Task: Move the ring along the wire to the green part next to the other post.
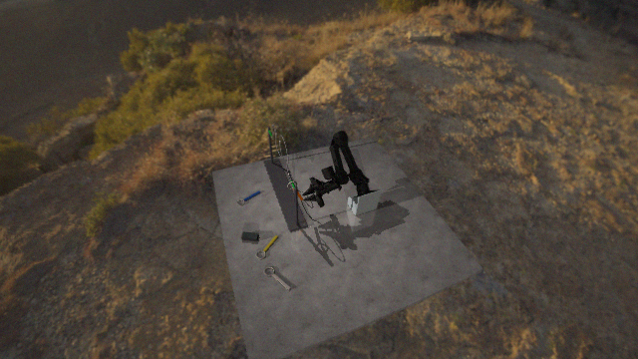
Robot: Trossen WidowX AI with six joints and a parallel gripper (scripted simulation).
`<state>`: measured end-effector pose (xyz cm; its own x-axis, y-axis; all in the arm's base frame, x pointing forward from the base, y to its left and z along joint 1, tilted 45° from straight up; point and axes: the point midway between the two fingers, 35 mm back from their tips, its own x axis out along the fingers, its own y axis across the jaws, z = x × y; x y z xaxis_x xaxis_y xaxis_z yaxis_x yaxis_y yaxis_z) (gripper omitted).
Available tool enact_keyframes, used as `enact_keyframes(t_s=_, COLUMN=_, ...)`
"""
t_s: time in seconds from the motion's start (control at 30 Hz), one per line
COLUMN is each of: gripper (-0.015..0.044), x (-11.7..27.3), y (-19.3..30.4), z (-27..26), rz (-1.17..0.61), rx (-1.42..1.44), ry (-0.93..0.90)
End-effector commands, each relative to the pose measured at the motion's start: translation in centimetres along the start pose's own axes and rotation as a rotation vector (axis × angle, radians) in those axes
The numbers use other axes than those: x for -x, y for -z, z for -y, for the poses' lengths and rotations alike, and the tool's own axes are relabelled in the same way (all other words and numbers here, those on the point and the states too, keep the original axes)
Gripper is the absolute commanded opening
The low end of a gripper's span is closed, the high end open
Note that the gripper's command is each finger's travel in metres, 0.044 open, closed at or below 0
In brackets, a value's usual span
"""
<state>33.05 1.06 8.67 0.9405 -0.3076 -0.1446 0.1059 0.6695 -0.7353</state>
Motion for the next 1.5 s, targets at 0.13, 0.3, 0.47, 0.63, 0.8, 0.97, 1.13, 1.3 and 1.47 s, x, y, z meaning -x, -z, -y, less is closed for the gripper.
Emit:
enact_keyframes(t_s=0.13, gripper=0.0160, x=1.1, y=0.3, z=0.0, rz=-0.007, rx=0.000, ry=-0.002)
enact_keyframes(t_s=0.3, gripper=0.0160, x=1.1, y=0.3, z=0.0, rz=-0.007, rx=0.000, ry=-0.002)
enact_keyframes(t_s=0.47, gripper=0.0160, x=1.1, y=0.3, z=0.0, rz=-0.007, rx=0.000, ry=-0.002)
enact_keyframes(t_s=0.63, gripper=0.0160, x=1.1, y=0.3, z=0.0, rz=-0.007, rx=0.000, ry=-0.002)
enact_keyframes(t_s=0.8, gripper=0.0160, x=1.1, y=0.3, z=0.0, rz=-0.007, rx=0.000, ry=-0.002)
enact_keyframes(t_s=0.97, gripper=0.0160, x=1.1, y=0.3, z=0.0, rz=-0.007, rx=0.000, ry=-0.002)
enact_keyframes(t_s=1.13, gripper=0.0239, x=2.9, y=0.4, z=0.0, rz=-0.003, rx=0.004, ry=-0.004)
enact_keyframes(t_s=1.3, gripper=0.0370, x=5.8, y=1.0, z=0.1, rz=-0.002, rx=0.005, ry=-0.003)
enact_keyframes(t_s=1.47, gripper=0.0440, x=5.8, y=1.0, z=0.1, rz=-0.002, rx=0.005, ry=-0.003)
